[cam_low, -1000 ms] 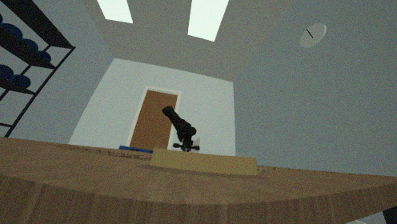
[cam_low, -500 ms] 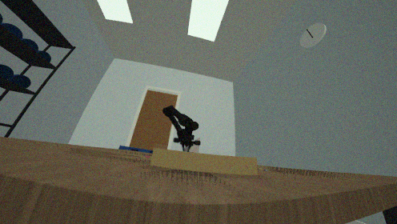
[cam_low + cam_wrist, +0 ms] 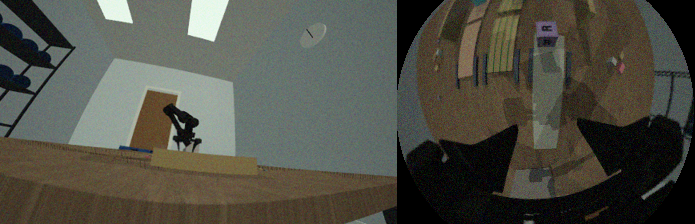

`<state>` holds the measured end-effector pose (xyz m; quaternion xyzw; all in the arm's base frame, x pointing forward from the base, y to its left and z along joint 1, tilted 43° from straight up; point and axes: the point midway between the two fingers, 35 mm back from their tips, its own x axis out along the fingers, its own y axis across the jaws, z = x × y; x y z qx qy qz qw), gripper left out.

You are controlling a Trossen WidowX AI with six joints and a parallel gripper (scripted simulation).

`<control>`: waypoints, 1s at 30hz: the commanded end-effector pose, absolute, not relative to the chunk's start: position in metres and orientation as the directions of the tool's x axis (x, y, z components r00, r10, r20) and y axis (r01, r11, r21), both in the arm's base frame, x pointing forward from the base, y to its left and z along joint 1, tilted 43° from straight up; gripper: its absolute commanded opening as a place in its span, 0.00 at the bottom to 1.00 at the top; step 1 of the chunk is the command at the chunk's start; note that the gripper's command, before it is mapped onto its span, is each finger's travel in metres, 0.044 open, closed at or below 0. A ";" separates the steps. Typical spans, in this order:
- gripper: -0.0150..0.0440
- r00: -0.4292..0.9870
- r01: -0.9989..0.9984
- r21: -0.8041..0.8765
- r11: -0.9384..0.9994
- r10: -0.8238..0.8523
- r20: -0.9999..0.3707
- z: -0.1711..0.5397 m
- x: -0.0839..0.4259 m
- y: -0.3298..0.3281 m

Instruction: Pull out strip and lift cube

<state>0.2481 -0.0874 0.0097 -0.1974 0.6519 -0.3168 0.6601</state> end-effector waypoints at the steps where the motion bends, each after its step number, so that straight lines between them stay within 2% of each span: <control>1: 1.00 -0.053 0.155 -0.677 0.720 -0.678 -0.733 0.013 0.263 -0.090; 30: 1.00 -0.049 0.160 -0.676 0.719 -0.679 -0.733 0.034 0.358 -0.101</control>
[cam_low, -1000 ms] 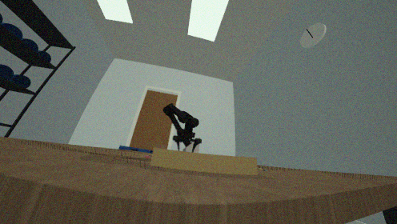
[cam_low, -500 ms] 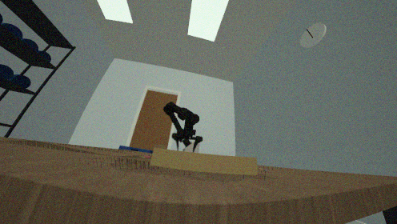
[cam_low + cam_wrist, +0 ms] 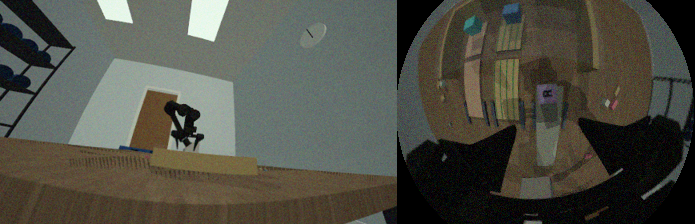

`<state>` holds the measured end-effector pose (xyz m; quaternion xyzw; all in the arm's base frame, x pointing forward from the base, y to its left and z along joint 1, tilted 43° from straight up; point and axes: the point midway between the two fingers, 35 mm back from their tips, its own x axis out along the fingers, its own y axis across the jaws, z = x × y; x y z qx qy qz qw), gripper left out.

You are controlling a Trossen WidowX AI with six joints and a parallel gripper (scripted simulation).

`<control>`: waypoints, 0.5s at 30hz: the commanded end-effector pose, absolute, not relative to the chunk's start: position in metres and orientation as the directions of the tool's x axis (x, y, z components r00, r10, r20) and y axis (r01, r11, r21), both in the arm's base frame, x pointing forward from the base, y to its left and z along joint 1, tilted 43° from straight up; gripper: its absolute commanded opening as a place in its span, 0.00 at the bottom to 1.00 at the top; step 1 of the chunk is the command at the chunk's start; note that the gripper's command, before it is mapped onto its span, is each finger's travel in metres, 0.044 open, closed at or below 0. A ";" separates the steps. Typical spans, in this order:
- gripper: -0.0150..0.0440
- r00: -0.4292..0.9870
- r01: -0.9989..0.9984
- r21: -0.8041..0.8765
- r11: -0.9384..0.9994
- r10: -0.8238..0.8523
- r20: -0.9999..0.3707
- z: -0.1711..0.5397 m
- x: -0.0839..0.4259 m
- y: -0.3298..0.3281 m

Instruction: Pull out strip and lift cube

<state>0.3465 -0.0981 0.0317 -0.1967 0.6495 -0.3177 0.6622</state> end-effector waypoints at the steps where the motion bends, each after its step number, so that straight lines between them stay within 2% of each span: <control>1: 1.00 -0.049 0.160 -0.676 0.719 -0.679 -0.733 0.035 0.362 -0.101; 9: 1.00 -0.047 0.161 -0.676 0.719 -0.679 -0.733 0.039 0.384 -0.106; 15: 0.73 -0.047 0.161 -0.676 0.719 -0.679 -0.733 0.034 0.384 -0.110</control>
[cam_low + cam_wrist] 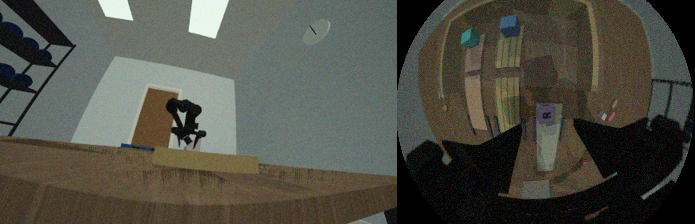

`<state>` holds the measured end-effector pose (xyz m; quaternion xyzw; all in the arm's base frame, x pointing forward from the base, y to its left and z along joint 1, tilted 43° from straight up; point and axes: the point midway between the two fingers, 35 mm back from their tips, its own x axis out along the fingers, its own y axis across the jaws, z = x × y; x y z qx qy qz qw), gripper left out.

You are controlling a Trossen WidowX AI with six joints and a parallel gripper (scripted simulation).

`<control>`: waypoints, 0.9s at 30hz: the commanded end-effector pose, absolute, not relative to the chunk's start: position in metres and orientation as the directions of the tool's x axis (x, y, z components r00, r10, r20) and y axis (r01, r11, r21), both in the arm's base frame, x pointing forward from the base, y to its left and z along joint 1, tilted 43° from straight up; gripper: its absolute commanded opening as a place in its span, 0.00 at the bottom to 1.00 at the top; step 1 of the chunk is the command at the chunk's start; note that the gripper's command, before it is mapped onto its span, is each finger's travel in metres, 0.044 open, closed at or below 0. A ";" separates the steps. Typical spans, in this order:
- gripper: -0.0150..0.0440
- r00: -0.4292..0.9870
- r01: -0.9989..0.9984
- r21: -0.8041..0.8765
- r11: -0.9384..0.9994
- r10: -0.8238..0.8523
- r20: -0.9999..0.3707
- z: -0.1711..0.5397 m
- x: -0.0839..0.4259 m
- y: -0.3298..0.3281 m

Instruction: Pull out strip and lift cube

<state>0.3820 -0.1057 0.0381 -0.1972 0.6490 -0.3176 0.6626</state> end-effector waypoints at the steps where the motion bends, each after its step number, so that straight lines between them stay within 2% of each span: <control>1: 0.69 -0.047 0.161 -0.676 0.719 -0.679 -0.733 0.033 0.384 -0.111; 27: 0.68 -0.048 0.161 -0.678 0.717 -0.680 -0.731 0.003 0.382 -0.141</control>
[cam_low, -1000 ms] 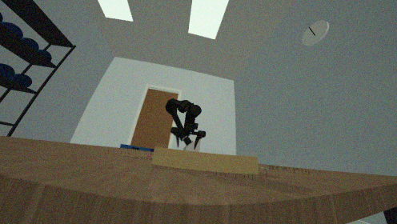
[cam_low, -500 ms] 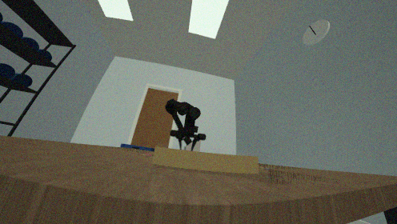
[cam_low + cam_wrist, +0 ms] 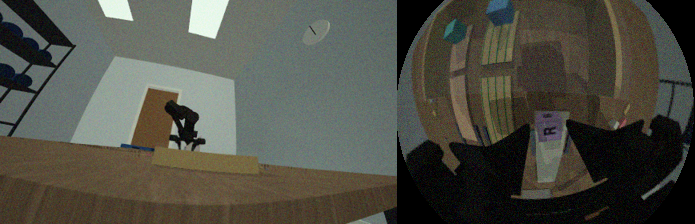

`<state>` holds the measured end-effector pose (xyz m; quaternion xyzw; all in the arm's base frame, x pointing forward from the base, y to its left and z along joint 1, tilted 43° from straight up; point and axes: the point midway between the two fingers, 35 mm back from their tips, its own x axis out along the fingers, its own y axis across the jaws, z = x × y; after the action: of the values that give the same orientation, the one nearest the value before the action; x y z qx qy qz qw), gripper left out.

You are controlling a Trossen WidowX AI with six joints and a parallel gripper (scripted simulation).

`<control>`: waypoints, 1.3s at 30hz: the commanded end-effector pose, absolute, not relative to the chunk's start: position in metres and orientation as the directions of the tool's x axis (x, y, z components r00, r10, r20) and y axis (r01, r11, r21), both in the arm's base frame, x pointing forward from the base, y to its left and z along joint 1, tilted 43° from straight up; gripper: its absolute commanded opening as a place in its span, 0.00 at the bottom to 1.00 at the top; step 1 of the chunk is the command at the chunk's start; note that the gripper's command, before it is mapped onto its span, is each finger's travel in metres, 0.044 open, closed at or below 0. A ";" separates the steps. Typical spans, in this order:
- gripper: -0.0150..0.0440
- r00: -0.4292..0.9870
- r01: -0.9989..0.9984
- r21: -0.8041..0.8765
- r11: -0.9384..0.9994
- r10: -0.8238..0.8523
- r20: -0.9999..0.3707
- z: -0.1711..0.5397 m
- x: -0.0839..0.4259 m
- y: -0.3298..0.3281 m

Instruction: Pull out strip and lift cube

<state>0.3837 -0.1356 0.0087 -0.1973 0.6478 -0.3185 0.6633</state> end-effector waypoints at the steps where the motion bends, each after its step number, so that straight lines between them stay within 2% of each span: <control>1: 0.68 -0.048 0.161 -0.678 0.717 -0.681 -0.731 0.002 0.381 -0.142; 8: 0.68 -0.048 0.161 -0.678 0.717 -0.681 -0.731 0.000 0.381 -0.144; 12: 0.50 -0.047 0.165 -0.676 0.718 -0.679 -0.733 0.002 0.382 -0.142; 20: 0.41 -0.047 0.165 -0.676 0.718 -0.679 -0.733 0.002 0.382 -0.142; 24: 0.25 -0.047 0.165 -0.675 0.719 -0.678 -0.733 0.003 0.379 -0.140; 39: 0.25 -0.050 0.158 -0.677 0.719 -0.679 -0.733 0.023 0.326 -0.099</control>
<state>0.3379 -0.1056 0.0200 -0.2010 0.6504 -0.3164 0.6607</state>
